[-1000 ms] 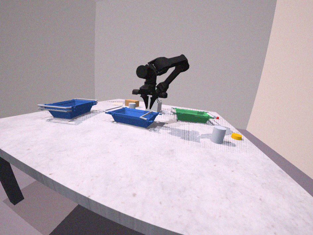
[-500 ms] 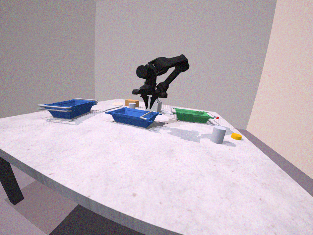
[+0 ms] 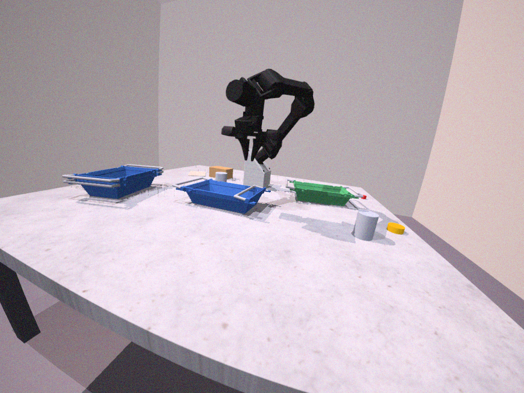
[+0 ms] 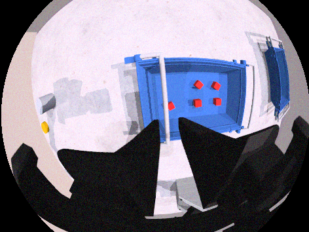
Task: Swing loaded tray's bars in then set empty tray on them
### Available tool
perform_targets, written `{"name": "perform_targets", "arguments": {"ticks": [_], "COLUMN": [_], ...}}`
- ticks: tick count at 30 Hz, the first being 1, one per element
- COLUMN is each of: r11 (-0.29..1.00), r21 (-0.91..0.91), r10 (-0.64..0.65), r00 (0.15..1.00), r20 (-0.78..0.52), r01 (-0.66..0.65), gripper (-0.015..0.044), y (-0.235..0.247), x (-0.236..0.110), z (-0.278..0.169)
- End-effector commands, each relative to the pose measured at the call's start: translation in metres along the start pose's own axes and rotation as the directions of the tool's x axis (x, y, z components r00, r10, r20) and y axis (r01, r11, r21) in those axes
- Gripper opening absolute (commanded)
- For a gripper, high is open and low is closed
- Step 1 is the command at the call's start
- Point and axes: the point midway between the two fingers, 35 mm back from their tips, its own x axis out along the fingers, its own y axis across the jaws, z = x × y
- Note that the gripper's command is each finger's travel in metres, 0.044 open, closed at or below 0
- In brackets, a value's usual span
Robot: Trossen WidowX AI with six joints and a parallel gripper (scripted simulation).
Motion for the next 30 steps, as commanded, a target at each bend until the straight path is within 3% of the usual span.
{"name": "perform_targets", "arguments": {"ticks": [1, 8, 17, 30], "r11": [0.999, 0.997, 1.000, 1.000], "r21": [0.034, 0.075, -0.002, -0.005], "r10": [-0.003, -0.019, -0.002, -0.001], "r00": [0.999, 0.998, 0.999, 0.999], "r20": [-0.041, -0.057, -0.037, -0.036], "r01": [0.004, 0.023, 0.002, 0.001], "gripper": [0.0084, 0.0084, 0.0084, 0.0084], "y": [-0.009, -0.088, -0.232, -0.238], "x": [0.014, 0.029, 0.063, 0.079], "z": [-0.005, 0.001, -0.009, -0.010]}}
